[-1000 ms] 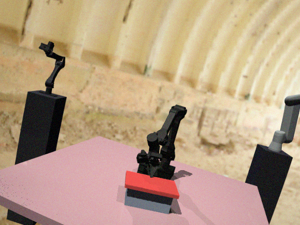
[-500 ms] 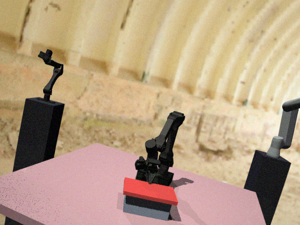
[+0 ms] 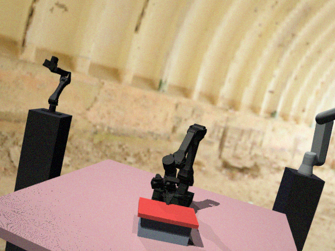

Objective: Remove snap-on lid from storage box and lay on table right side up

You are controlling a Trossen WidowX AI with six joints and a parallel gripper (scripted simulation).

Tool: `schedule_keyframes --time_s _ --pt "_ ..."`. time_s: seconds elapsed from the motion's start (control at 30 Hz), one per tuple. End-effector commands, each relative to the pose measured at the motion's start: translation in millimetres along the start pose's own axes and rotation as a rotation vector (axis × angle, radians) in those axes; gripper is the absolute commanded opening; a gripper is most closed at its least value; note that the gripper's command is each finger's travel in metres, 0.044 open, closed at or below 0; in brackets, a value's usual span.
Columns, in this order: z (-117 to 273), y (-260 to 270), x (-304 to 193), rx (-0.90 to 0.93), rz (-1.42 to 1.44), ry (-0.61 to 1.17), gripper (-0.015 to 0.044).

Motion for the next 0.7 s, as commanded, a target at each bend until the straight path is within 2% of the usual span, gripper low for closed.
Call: schedule_keyframes --time_s 0.0,0.67 --pt "1.3 1.1 0.2 0.002 0.001 -0.001 0.0000" --pt "4.3 3.9 0.7 0.002 0.001 -0.001 0.0000"
Point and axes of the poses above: the point midway between the two fingers, 35 mm back from their tips, its own z axis back along the fingers, its own y axis across the jaws, x = y × z, the point moved 6 cm from there along z, back along the fingers, and after that the axes turned 15 degrees about z, right-handed, at the moved point
